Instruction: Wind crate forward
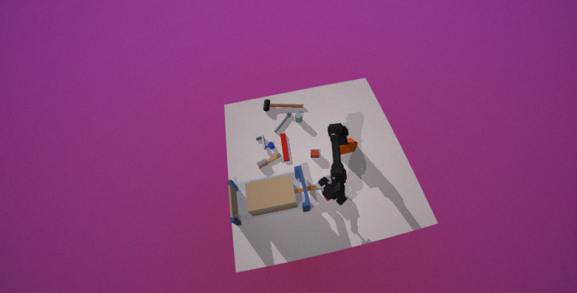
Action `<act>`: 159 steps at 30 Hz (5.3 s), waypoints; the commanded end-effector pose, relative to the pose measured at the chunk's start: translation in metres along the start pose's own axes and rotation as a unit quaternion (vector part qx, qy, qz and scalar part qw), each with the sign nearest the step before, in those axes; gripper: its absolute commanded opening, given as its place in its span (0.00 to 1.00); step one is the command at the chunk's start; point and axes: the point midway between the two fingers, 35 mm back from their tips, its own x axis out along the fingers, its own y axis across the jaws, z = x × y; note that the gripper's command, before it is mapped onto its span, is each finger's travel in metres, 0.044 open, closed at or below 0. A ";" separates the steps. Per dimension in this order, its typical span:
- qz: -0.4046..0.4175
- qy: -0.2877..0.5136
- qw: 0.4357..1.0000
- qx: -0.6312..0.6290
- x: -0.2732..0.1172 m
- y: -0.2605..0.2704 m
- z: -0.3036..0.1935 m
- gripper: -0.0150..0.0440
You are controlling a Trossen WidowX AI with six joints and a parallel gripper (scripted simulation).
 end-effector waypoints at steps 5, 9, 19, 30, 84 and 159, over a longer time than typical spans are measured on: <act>0.005 0.009 1.000 -0.007 -0.004 0.014 -0.016 0.25; 0.006 0.009 1.000 -0.007 -0.006 0.017 -0.022 0.25; 0.006 0.009 1.000 -0.008 -0.013 0.024 -0.035 0.25; 0.007 0.010 1.000 -0.008 -0.020 0.029 -0.050 0.25; 0.007 0.013 1.000 -0.010 -0.056 0.009 -0.126 0.25; 0.002 0.014 1.000 -0.011 -0.065 -0.116 -0.147 0.25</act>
